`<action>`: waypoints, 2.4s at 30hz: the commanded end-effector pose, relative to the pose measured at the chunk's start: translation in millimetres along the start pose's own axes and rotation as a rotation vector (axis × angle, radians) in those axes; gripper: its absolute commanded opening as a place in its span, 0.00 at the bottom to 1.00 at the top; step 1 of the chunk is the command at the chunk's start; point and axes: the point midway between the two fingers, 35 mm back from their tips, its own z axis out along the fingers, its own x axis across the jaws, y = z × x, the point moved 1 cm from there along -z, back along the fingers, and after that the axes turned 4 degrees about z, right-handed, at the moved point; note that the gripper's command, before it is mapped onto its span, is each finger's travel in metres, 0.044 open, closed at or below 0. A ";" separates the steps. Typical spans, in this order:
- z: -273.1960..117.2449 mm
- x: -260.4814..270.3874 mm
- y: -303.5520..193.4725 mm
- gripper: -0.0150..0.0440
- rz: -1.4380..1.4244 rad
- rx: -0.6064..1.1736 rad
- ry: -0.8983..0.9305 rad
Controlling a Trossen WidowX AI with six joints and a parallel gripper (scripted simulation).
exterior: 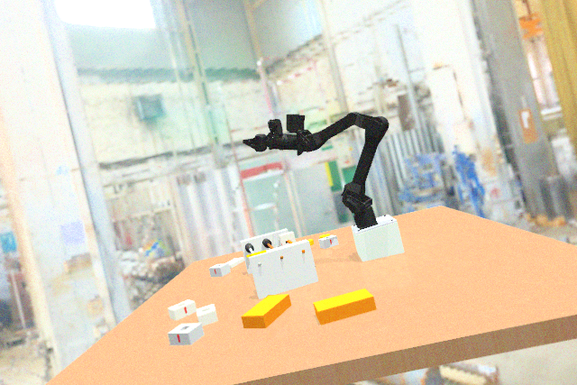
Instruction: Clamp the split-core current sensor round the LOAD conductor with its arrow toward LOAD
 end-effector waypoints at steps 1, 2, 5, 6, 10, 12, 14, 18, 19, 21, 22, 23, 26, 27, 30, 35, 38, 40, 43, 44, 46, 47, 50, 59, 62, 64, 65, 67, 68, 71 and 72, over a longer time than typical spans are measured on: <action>-8.0 48.5 -37.8 1.00 0.071 0.141 0.099; -11.6 60.6 -47.0 1.00 0.084 0.178 0.126; -27.1 97.0 -73.4 1.00 0.109 0.289 0.209; -32.5 106.7 -80.2 1.00 0.111 0.319 0.232; -37.2 114.3 -85.6 1.00 0.113 0.343 0.251; -37.1 115.3 -86.5 1.00 0.112 0.349 0.254; -36.3 123.2 -94.2 1.00 0.107 0.397 0.274; -40.6 162.5 -130.5 1.00 0.063 0.626 0.378; -44.5 174.6 -141.0 1.00 0.043 0.696 0.412; -55.3 197.2 -159.9 1.00 0.002 0.832 0.474; -62.6 208.4 -168.7 1.00 -0.019 0.908 0.504; -71.3 219.6 -177.2 1.00 -0.046 0.987 0.535; -101.0 247.3 -196.9 1.00 -0.141 1.203 0.616; -109.2 253.1 -200.7 1.00 -0.170 1.254 0.635; -132.0 266.4 -208.8 1.00 -0.254 1.386 0.681; -134.0 267.4 -209.4 1.00 -0.262 1.397 0.684; -134.0 267.4 -209.4 1.00 -0.262 1.397 0.684; -134.0 267.4 -209.4 1.00 -0.262 1.397 0.684; -134.0 267.4 -209.4 1.00 -0.262 1.397 0.684; -134.0 267.4 -209.4 1.00 -0.262 1.397 0.684; -134.0 267.4 -209.4 1.00 -0.262 1.397 0.684; -134.0 267.4 -209.4 1.00 -0.262 1.397 0.684; -134.0 267.4 -209.4 1.00 -0.262 1.397 0.684; -143.7 208.2 -231.2 0.80 -0.285 1.443 0.646; -161.9 162.0 -248.3 0.80 -0.293 1.482 0.618; -178.2 134.6 -258.9 0.80 -0.293 1.508 0.601; -187.5 122.0 -264.1 0.80 -0.291 1.520 0.593; -206.1 101.2 -273.3 0.80 -0.286 1.542 0.580; -211.4 96.1 -275.7 0.80 -0.283 1.547 0.576; -213.2 94.4 -276.5 0.80 -0.283 1.549 0.575; -213.2 94.5 -276.8 0.80 -0.283 1.549 0.575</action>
